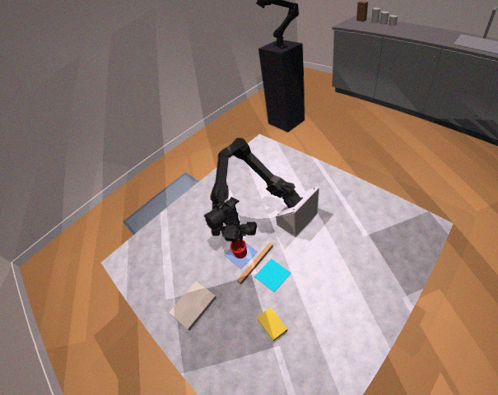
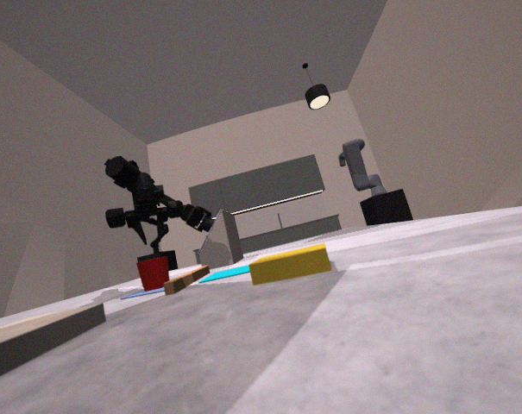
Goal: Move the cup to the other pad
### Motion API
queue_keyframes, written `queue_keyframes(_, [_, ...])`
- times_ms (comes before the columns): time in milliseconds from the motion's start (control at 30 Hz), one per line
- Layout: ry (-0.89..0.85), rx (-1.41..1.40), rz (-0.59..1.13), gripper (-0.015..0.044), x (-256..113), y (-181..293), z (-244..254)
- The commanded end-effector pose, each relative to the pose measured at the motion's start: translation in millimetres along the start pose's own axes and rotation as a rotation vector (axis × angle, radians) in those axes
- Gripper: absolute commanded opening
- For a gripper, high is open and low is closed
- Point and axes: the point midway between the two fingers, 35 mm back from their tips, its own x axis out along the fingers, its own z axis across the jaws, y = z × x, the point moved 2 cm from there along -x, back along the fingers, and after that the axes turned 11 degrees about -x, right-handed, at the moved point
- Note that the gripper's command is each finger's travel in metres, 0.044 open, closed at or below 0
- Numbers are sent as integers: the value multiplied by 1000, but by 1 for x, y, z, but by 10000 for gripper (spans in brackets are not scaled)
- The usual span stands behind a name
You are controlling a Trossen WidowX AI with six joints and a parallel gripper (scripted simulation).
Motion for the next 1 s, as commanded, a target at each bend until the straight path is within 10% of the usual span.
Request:
queue_keyframes(0, [-51,-327,205,148,11,5,20])
queue_keyframes(967, [-63,-398,243,148,44,13,24])
